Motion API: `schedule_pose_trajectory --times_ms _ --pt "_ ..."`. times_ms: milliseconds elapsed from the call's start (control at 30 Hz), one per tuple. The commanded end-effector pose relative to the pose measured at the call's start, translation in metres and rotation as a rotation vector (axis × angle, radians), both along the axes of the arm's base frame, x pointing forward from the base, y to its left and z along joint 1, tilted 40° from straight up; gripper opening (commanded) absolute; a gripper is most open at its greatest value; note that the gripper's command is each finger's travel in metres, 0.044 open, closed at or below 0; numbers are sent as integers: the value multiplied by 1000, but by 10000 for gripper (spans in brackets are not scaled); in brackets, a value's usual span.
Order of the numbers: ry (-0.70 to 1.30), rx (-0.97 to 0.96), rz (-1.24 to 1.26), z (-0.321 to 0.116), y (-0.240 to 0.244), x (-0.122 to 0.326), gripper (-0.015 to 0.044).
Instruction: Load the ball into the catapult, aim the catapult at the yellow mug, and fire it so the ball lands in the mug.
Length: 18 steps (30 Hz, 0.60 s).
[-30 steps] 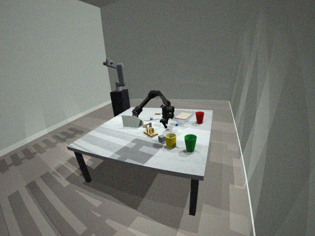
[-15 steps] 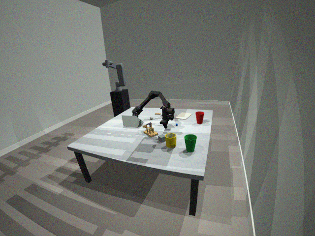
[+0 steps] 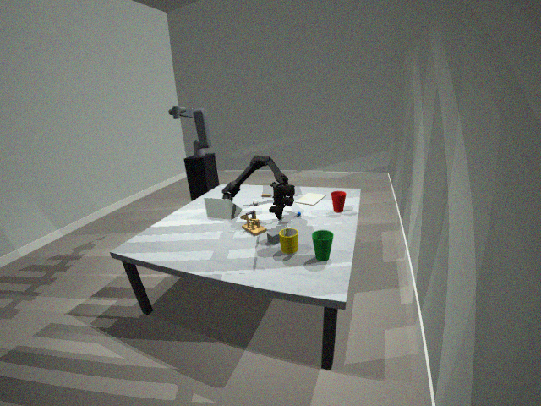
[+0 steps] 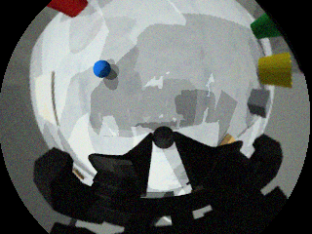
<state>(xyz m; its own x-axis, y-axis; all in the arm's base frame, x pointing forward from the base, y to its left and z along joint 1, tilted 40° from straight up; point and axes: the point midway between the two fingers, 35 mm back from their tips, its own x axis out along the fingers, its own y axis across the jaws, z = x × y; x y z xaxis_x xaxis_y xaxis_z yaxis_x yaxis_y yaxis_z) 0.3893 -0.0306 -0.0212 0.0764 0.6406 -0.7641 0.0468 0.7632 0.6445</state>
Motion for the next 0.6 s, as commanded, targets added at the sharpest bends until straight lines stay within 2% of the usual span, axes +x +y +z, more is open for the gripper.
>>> schedule_pose_trajectory --times_ms 0,567 --pt "-13 -7 -1 14 -15 4 0" --pt "-11 -9 -1 87 -79 -7 0"
